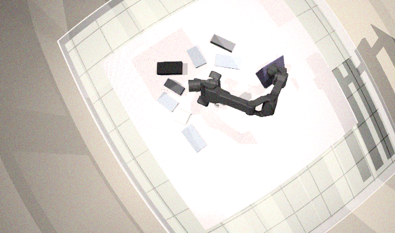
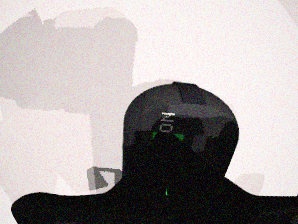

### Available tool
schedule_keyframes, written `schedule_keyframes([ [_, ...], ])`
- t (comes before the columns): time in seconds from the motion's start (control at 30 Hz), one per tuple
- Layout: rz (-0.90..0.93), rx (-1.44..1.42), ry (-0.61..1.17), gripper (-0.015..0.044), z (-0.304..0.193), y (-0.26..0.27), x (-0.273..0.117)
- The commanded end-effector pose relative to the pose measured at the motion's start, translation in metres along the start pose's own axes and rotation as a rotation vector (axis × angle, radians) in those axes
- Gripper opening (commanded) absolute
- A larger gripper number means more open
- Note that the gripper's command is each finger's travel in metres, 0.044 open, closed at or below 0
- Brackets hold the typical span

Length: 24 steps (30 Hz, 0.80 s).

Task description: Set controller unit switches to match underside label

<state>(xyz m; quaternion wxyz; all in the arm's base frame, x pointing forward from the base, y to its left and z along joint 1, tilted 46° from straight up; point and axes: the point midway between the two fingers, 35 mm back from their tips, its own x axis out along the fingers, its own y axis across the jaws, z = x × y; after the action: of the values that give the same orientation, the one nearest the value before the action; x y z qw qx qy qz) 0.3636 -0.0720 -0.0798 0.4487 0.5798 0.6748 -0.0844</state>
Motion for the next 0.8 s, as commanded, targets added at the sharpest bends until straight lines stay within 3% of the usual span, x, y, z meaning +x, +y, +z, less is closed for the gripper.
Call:
schedule_keyframes([
  [0.0, 0.002, 0.007, 0.002, 0.0000, 0.000, -0.001, 0.001],
  [0.13, -0.001, 0.002, 0.001, 0.0000, 0.000, 0.000, -0.002],
  [0.3, 0.000, 0.007, 0.000, 0.0000, 0.000, -0.001, -0.044],
  [0.5, 0.000, 0.007, 0.001, 0.0000, -0.001, -0.001, -0.044],
  [0.77, 0.000, 0.009, 0.003, 0.0000, -0.050, -0.012, -0.047],
])
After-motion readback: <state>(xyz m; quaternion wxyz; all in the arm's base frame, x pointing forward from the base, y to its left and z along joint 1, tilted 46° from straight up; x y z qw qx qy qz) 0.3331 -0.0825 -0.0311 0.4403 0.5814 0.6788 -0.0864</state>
